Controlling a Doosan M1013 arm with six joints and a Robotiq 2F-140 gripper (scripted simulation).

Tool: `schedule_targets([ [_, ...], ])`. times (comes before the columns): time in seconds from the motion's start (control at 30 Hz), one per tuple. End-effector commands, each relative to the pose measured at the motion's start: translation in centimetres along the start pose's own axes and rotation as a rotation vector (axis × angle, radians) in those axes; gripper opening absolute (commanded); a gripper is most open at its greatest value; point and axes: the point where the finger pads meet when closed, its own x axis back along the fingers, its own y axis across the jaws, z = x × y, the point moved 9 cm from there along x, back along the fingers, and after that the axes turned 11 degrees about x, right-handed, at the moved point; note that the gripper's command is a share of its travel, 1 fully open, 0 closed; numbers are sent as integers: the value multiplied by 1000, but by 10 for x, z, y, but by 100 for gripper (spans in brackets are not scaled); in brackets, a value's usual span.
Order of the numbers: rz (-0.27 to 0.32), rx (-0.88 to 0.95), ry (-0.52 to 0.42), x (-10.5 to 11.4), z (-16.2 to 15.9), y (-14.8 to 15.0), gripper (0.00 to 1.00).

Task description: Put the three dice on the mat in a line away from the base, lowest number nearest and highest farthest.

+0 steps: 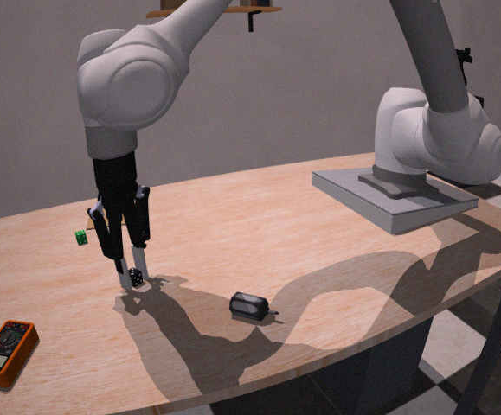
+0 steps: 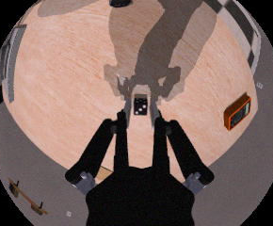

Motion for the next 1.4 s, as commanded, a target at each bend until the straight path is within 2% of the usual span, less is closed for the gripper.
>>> schedule_targets([
  [0.0,-1,0,-1,1,0,0,32],
  [0.5,-1,0,-1,1,0,0,32],
  [0.53,-1,0,-1,1,0,0,21],
  [1.37,-1,0,-1,1,0,0,21],
])
